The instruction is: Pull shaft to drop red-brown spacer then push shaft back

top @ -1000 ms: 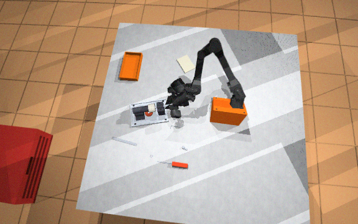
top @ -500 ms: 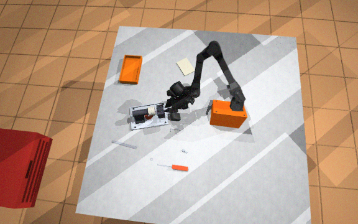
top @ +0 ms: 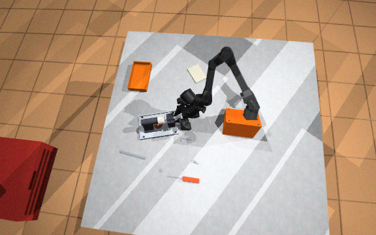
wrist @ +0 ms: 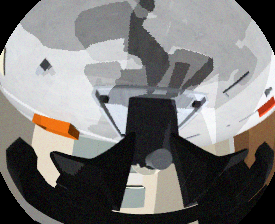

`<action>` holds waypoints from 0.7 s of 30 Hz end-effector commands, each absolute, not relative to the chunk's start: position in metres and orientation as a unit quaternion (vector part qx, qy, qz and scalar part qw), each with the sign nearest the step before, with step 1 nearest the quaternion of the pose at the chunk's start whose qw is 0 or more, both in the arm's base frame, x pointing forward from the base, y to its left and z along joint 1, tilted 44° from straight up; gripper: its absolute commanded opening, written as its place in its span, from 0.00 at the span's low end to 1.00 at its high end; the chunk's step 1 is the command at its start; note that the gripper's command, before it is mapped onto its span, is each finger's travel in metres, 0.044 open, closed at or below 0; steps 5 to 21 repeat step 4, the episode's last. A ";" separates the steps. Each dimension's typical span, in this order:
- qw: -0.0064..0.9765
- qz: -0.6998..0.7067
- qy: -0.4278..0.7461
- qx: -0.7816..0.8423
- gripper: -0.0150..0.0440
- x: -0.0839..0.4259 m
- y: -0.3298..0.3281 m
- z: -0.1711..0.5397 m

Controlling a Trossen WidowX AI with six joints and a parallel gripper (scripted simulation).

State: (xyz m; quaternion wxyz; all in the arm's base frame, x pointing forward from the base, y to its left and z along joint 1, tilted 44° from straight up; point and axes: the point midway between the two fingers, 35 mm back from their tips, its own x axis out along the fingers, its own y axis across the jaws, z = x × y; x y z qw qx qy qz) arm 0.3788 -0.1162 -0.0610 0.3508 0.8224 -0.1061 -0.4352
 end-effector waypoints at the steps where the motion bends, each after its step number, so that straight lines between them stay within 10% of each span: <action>1: 0.351 -0.435 -0.106 0.822 0.70 0.378 -0.116 -0.061; 4: 0.350 -0.435 -0.106 0.822 0.83 0.378 -0.115 -0.060; 21: 0.350 -0.435 -0.106 0.822 0.83 0.378 -0.115 -0.060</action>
